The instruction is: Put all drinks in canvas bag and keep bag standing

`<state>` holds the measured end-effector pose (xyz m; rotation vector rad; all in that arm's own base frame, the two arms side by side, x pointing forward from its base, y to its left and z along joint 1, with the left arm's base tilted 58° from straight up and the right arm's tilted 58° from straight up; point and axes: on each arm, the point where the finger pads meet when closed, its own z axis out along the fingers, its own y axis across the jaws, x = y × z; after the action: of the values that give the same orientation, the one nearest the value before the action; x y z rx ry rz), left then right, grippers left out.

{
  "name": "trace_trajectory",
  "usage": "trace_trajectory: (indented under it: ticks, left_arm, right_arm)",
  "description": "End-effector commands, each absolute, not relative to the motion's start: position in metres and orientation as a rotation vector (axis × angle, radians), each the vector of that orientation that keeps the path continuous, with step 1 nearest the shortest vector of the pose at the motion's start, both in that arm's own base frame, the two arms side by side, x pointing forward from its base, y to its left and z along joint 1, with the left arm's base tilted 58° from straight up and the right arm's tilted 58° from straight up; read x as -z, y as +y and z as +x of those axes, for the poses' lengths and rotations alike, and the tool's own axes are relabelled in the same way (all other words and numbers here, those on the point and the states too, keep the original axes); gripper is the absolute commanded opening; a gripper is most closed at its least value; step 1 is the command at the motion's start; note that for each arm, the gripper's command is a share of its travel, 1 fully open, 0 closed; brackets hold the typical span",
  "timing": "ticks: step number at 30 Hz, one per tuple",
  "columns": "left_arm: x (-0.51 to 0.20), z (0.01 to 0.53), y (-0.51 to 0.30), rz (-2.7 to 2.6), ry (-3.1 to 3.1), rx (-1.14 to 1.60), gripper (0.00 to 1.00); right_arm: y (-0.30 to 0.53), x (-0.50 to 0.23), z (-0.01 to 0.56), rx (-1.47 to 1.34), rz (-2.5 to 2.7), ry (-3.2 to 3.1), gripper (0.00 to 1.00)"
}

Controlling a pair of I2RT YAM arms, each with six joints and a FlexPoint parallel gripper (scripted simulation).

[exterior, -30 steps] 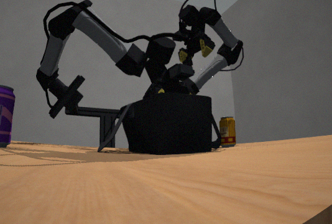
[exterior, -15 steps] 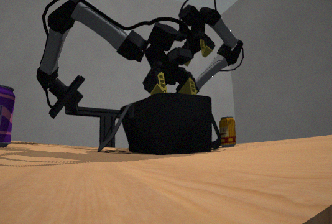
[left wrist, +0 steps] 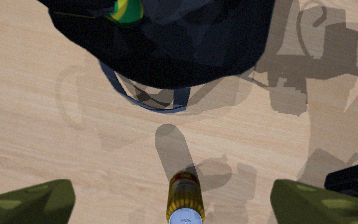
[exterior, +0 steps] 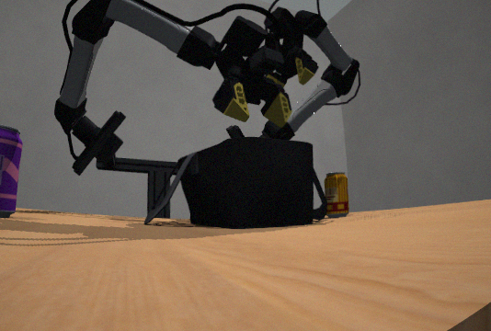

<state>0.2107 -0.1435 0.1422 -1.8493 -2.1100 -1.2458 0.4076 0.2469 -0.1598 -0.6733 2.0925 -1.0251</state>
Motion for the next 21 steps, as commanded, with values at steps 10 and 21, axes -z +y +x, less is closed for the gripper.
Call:
trace_trajectory:
  ticks: [10, 21]
  left_arm:
    - [-0.148, 0.207, -0.153, -1.871, -2.142, 1.229, 1.0]
    - [-0.148, 0.207, -0.153, -1.871, -2.142, 1.229, 1.0]
  right_arm:
    - [0.288, 0.124, 0.391, 1.037, -0.661, 2.085, 0.86]
    - [0.3, 0.112, 0.394, 1.005, -0.641, 2.091, 0.86]
